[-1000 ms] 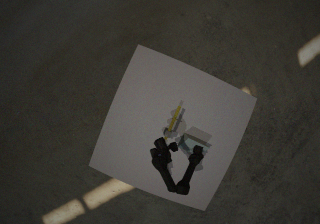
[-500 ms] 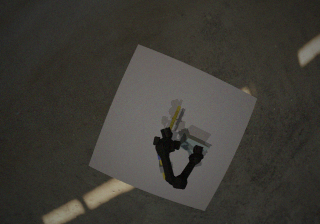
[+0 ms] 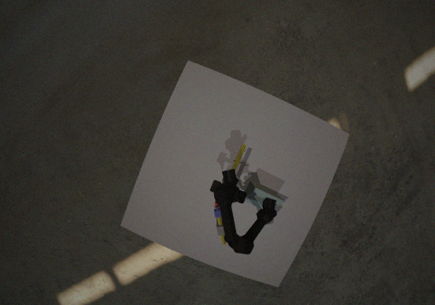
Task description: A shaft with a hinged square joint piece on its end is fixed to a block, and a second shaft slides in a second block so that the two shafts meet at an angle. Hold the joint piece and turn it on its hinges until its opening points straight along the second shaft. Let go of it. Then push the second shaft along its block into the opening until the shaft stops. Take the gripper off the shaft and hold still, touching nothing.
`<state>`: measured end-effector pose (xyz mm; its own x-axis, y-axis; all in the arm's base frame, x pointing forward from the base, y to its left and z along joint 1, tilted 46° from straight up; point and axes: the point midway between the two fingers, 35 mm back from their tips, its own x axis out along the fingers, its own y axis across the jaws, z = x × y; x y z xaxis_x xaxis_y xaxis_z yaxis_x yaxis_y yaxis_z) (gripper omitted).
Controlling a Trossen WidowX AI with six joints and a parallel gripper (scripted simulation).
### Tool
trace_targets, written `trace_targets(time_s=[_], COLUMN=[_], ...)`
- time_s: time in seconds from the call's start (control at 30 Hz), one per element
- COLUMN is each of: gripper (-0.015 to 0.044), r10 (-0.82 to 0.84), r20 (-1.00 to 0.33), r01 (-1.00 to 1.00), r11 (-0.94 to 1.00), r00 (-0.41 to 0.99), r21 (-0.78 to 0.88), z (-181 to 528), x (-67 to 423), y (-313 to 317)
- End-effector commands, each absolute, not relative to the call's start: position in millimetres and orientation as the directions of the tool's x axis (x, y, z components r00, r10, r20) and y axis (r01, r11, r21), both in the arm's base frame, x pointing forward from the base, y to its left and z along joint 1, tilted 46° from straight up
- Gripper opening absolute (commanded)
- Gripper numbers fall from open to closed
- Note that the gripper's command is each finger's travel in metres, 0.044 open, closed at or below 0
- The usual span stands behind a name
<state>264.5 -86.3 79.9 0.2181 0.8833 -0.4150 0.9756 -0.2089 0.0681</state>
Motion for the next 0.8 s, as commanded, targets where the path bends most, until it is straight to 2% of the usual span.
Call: trace_targets(time_s=[0.0, 0.4, 0.77], gripper=[0.044, 0.044, 0.044], r10=[0.88, 0.837, 0.795], r20=[-0.419, -0.493, -0.563], r01=[0.974, 0.898, 0.72], r11=[-0.2, 0.004, 0.253], r00=[0.226, 0.237, 0.225], r21=[0.106, 0.439, 0.646], z=[76, 37, 1], x=[266, 267, 263], y=[-92, -135, -171])
